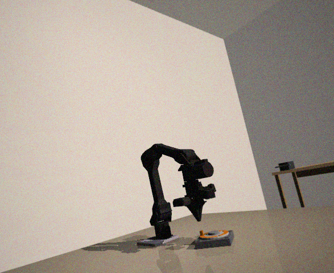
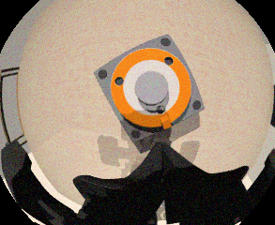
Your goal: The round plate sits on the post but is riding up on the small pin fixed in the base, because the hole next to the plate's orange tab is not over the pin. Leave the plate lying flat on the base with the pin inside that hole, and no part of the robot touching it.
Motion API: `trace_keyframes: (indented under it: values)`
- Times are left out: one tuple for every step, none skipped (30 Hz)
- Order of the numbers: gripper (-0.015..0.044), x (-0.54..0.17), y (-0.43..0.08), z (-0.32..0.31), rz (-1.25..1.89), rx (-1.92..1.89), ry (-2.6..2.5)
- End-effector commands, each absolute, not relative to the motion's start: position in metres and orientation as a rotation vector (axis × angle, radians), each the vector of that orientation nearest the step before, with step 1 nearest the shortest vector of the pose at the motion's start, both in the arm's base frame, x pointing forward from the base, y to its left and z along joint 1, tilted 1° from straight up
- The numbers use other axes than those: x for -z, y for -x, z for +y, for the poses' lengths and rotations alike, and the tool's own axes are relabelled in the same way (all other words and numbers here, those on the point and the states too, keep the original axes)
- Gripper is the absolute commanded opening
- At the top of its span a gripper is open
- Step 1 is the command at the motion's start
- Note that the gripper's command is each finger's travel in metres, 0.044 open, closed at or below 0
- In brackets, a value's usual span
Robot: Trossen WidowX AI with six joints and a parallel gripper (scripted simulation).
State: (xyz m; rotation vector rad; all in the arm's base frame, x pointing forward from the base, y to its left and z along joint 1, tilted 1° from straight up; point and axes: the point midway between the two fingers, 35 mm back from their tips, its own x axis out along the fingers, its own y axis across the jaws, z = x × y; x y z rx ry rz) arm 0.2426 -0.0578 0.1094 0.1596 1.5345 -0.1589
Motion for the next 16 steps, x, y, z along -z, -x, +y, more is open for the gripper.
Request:
trace_keyframes:
  values:
    - [0.0000, -0.1210, -0.2420, -0.0576, 1.531, 0.161, -0.153]
    - [0.0000, -0.1130, -0.2428, -0.0577, 1.532, 0.159, -0.159]
    - [0.0000, -0.1130, -0.2428, -0.0577, 1.532, 0.159, -0.159]
    - [0.0000, -0.1130, -0.2428, -0.0577, 1.532, 0.159, -0.159]
    - [0.0000, -0.1130, -0.2428, -0.0577, 1.532, 0.159, -0.159]
    - [0.0000, -0.1130, -0.2428, -0.0577, 1.532, 0.159, -0.159]
    - [0.0000, -0.1130, -0.2428, -0.0577, 1.532, 0.159, -0.159]
    - [0.0000, -0.1130, -0.2428, -0.0577, 1.532, 0.159, -0.159]
    - [0.0000, -0.1130, -0.2428, -0.0577, 1.532, 0.159, -0.159]
    - [0.0000, -0.1130, -0.2428, -0.0577, 1.532, 0.159, -0.159]
    - [0.0000, -0.1130, -0.2428, -0.0577, 1.532, 0.159, -0.159]
    - [0.0000, -0.1130, -0.2428, -0.0577, 1.532, 0.159, -0.159]
    - [0.0000, -0.1130, -0.2428, -0.0577, 1.532, 0.159, -0.159]
    - [0.0000, -0.1130, -0.2428, -0.0577, 1.532, 0.159, -0.159]
    - [0.0000, -0.1130, -0.2428, -0.0577, 1.532, 0.159, -0.159]
    - [0.0000, -0.1130, -0.2428, -0.0577, 1.532, 0.159, -0.159]
